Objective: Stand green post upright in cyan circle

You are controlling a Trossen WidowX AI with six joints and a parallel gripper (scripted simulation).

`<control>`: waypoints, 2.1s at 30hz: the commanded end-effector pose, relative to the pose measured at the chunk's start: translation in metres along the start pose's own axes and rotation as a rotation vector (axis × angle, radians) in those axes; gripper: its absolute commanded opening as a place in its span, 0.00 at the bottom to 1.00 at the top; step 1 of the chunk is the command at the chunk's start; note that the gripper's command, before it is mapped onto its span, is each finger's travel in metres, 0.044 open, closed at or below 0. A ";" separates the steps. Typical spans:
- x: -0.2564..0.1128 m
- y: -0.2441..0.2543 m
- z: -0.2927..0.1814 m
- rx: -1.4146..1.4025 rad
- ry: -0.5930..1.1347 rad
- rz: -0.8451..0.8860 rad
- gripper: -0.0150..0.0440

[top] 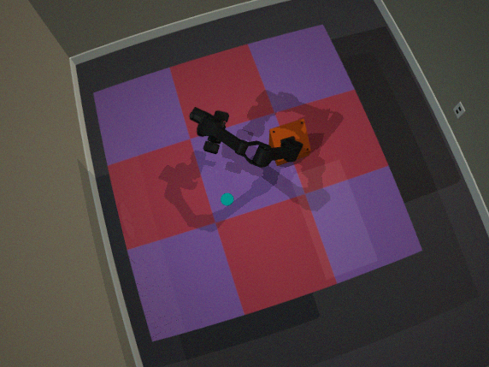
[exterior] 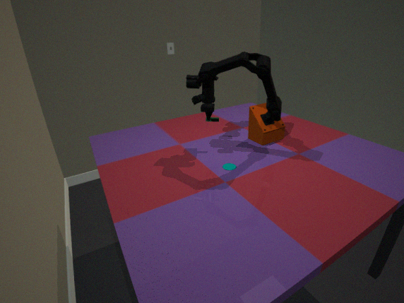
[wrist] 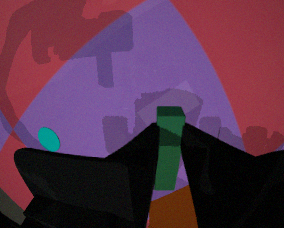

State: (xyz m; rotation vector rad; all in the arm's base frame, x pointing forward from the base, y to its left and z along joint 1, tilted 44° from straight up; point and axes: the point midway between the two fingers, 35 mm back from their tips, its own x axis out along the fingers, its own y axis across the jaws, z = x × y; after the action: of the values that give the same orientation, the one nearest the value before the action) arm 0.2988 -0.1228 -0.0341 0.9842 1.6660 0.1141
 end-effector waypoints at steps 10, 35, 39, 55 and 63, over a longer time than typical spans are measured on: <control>-0.008 0.043 -0.005 -0.032 -0.014 0.004 0.29; -0.012 0.118 -0.028 -0.093 -0.013 0.015 0.29; -0.013 0.130 -0.033 -0.104 -0.012 0.018 0.29; -0.014 0.175 -0.059 -0.145 0.000 0.034 0.29; -0.014 0.196 -0.074 -0.167 0.008 0.044 0.29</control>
State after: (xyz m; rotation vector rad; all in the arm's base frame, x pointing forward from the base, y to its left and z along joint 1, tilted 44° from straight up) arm 0.3427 0.0163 0.0985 0.8947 1.6258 0.2672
